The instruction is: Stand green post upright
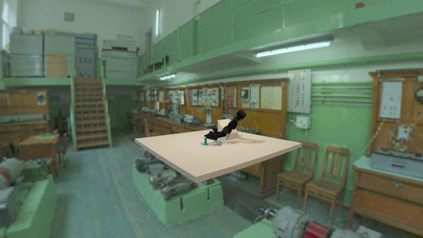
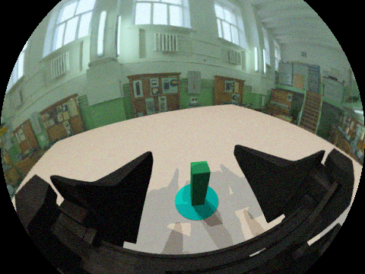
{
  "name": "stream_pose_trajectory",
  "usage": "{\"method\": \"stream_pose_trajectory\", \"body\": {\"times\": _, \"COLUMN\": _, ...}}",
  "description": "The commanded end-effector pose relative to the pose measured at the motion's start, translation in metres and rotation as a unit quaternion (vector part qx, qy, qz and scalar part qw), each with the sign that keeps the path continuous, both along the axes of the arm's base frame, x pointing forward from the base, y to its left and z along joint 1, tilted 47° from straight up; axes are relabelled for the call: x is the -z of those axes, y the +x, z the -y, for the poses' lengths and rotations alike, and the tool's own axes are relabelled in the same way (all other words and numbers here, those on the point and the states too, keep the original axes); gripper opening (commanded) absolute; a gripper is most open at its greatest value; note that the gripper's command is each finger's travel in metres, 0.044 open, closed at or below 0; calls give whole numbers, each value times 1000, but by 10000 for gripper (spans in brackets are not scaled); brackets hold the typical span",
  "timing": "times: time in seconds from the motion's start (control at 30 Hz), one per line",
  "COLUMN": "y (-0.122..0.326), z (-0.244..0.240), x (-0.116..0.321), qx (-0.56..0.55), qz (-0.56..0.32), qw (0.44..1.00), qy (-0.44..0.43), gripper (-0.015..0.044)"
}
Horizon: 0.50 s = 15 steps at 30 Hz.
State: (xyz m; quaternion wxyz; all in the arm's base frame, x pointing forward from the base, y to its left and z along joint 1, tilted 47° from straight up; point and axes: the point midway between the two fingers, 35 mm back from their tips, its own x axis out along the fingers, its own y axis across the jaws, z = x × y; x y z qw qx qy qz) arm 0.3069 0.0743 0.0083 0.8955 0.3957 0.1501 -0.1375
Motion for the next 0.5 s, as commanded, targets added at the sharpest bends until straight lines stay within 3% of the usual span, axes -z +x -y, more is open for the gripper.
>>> {"method": "stream_pose_trajectory", "body": {"times": 0.0, "y": 2, "z": 11, "x": -11, "qx": 0, "qz": 0, "qw": 1000, "qy": -1, "gripper": 400}}
{"method": "stream_pose_trajectory", "body": {"times": 0.47, "y": -1, "z": 50, "x": -45, "qx": 1, "qz": 6, "qw": 1000, "qy": -3, "gripper": 400}}
